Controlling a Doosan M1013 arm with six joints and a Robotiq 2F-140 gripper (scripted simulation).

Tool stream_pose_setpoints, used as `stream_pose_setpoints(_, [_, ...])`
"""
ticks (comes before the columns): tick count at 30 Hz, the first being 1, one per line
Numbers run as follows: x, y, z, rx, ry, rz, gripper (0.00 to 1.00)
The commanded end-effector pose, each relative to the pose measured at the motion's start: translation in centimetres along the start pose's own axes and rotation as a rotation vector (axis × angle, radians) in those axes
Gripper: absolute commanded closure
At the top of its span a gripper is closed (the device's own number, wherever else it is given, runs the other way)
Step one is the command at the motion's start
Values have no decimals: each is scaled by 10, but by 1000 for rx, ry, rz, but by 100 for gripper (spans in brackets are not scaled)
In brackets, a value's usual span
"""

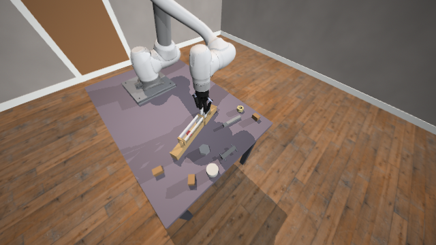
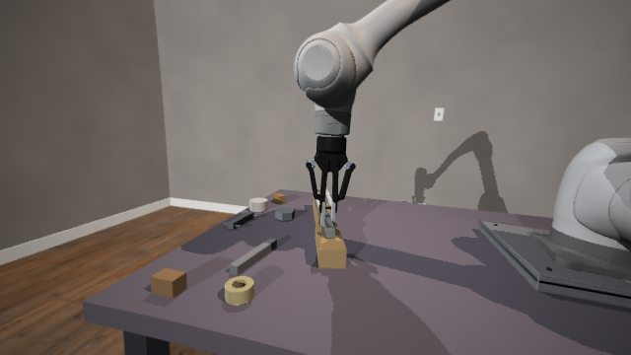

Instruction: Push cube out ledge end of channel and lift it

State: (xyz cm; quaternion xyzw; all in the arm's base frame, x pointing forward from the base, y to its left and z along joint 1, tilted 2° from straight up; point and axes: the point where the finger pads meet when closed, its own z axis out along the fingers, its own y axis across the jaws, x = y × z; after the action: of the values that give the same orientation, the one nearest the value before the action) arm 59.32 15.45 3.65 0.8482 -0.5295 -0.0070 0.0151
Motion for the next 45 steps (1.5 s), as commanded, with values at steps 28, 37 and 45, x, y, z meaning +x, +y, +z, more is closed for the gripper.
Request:
stream_pose_setpoints(28, [9,0,0,0,0,0,100])
stream_pose_setpoints(37, [9,0,0,0,0,0,100])
stream_pose_setpoints(45, [9,0,0,0,0,0,100])
